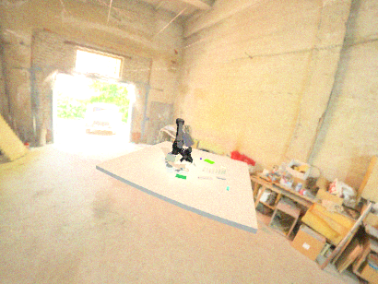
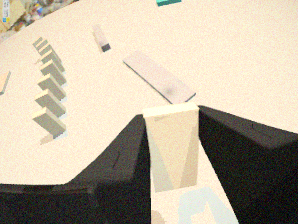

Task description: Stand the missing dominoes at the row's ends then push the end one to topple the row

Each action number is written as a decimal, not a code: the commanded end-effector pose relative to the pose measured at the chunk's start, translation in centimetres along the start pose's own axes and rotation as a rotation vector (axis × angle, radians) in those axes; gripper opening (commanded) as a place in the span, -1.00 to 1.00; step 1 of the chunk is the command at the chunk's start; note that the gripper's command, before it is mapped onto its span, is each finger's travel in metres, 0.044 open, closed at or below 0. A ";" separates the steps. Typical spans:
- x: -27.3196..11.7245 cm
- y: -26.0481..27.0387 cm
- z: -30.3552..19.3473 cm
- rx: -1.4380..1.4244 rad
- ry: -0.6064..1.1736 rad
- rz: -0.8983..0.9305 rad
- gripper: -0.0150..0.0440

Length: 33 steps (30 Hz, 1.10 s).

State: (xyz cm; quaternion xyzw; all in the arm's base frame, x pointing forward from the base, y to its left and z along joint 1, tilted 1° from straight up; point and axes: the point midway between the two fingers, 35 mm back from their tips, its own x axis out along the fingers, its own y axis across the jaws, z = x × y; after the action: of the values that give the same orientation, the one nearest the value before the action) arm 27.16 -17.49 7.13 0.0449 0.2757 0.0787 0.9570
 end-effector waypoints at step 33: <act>-5.3 4.1 -1.4 -0.189 -0.445 0.063 -0.13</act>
State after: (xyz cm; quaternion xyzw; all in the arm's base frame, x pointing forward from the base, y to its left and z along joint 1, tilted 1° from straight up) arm 21.54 -14.45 9.19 -0.0217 0.0503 0.1199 0.9913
